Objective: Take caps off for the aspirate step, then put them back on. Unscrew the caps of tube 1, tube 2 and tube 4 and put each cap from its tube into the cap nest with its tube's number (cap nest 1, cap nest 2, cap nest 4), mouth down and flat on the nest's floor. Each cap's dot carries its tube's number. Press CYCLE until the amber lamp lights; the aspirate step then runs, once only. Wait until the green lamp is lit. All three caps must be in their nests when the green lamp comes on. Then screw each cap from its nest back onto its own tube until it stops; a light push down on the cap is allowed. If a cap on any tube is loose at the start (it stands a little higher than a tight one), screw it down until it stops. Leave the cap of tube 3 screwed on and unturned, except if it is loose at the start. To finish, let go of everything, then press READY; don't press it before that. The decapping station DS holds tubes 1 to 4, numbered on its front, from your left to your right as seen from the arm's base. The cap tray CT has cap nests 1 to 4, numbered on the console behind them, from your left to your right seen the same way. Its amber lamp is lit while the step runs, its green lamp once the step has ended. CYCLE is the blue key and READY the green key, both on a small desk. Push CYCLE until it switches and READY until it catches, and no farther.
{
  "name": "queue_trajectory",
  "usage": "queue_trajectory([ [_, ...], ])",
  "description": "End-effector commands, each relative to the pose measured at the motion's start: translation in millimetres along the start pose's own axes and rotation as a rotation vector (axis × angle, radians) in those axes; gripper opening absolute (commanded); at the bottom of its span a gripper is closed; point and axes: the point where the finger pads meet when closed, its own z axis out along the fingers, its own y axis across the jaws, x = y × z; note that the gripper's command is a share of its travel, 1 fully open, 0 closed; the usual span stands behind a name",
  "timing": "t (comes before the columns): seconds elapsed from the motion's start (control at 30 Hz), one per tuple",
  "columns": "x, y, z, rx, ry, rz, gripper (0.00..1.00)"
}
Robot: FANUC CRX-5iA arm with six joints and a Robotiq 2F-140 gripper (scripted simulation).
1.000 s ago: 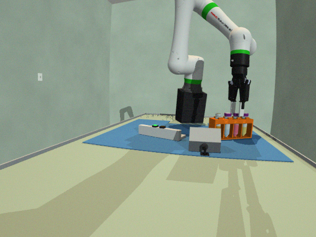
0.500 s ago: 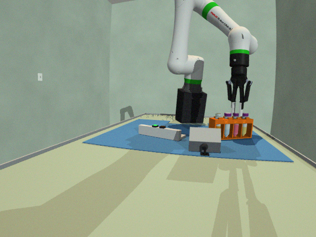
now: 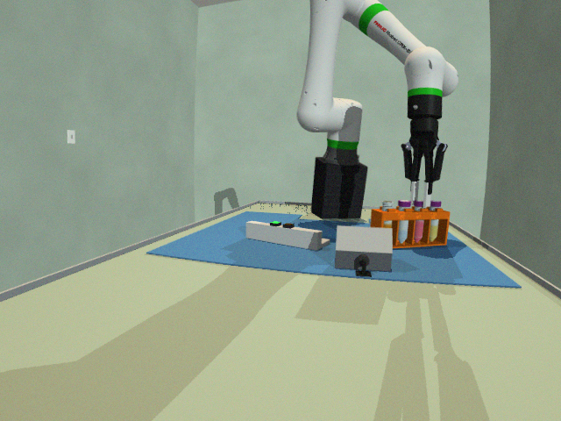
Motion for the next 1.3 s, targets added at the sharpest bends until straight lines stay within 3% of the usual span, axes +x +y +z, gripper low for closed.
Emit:
queue_trajectory([
  [0.0, 0.1, 0.3, 0.2, 0.000, 0.004, 0.130, 0.00],
  [0.5, 0.1, 0.3, 0.9, 0.001, 0.002, 0.868, 0.00],
  [0.8, 0.1, 0.3, 0.9, 0.001, 0.004, 0.918, 0.00],
  [0.83, 0.1, 0.3, 0.9, 0.001, 0.004, 0.918, 0.35],
  [1.27, 0.1, 0.3, -2.1, 0.001, 0.004, 0.918, 0.35],
])
